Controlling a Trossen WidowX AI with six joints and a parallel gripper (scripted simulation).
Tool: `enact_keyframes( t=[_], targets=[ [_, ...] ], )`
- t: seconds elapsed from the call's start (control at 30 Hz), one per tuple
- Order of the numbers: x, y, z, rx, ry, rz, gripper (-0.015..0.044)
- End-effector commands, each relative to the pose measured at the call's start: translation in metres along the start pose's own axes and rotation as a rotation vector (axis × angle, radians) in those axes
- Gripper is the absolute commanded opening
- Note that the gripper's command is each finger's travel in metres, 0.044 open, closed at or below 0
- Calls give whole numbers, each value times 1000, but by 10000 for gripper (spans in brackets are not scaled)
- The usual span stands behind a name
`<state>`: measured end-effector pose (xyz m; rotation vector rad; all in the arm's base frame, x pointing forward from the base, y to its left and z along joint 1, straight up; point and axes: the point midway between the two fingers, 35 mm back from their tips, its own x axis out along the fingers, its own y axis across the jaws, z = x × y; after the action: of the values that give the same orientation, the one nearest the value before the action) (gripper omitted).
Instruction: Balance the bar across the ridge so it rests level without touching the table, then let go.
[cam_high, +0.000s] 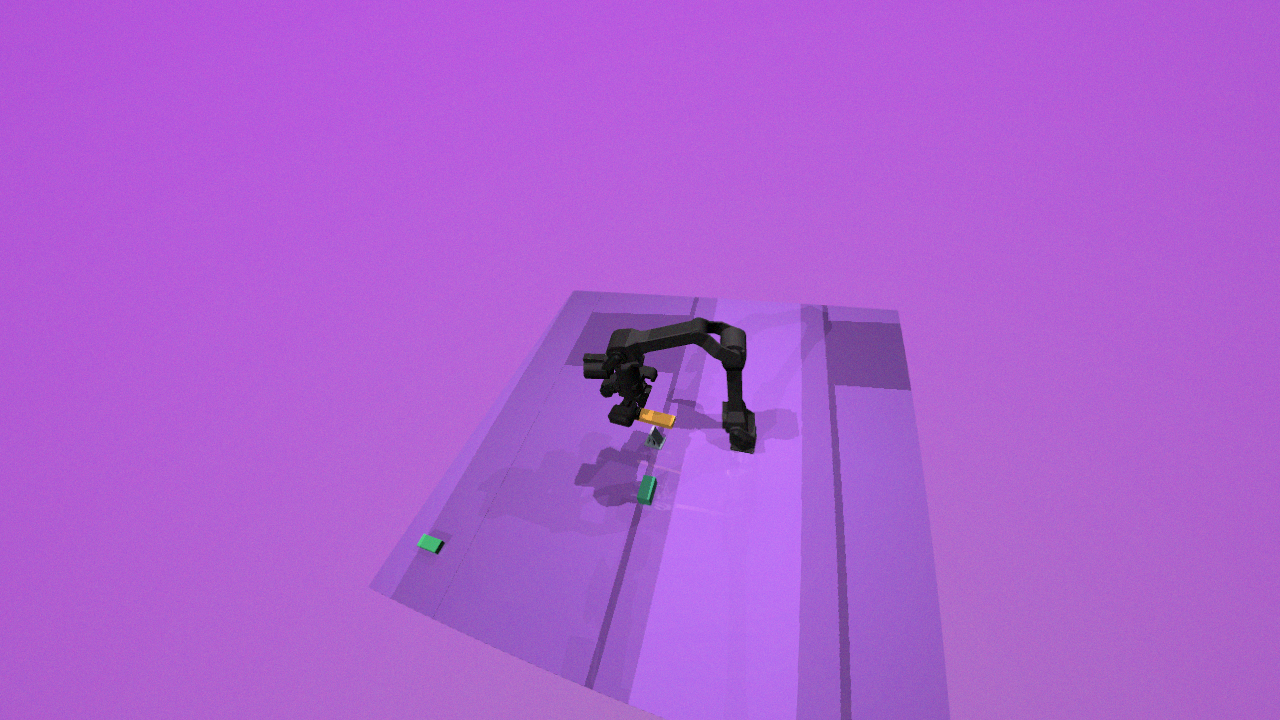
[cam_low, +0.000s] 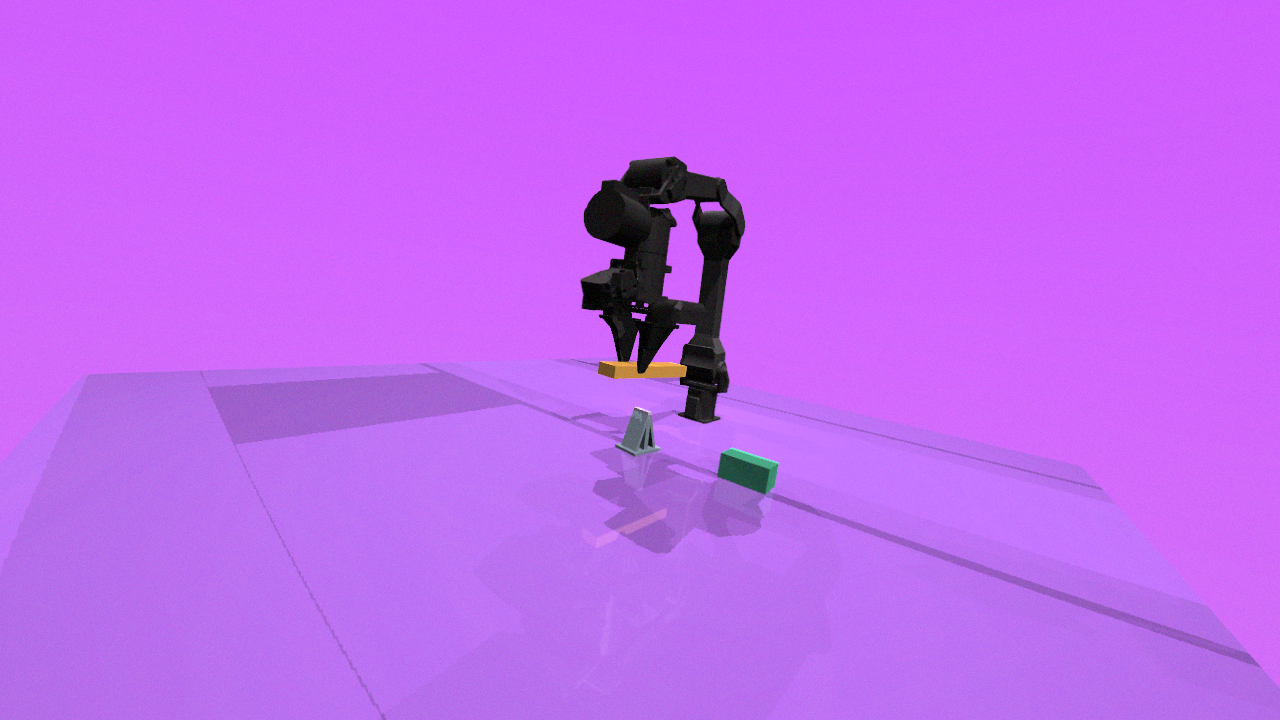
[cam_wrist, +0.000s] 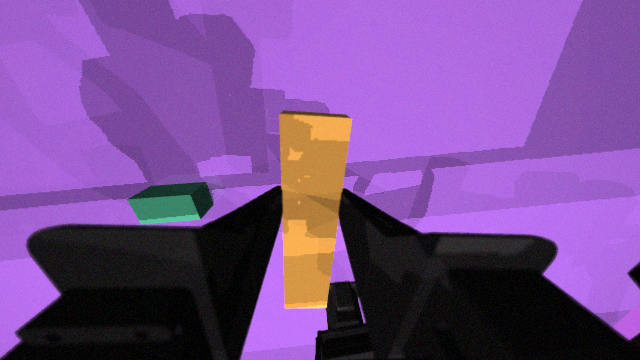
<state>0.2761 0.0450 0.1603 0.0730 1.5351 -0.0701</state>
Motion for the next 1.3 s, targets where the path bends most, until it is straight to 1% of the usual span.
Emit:
enact_keyframes(
  t=[0.0, 0.77, 1.27],
  targets=[
    [5, 3, -3, 7, 5, 5, 0],
    [42, 2, -3, 7, 5, 4, 0],
    [41, 1, -3, 7, 5, 4, 0]
  ],
)
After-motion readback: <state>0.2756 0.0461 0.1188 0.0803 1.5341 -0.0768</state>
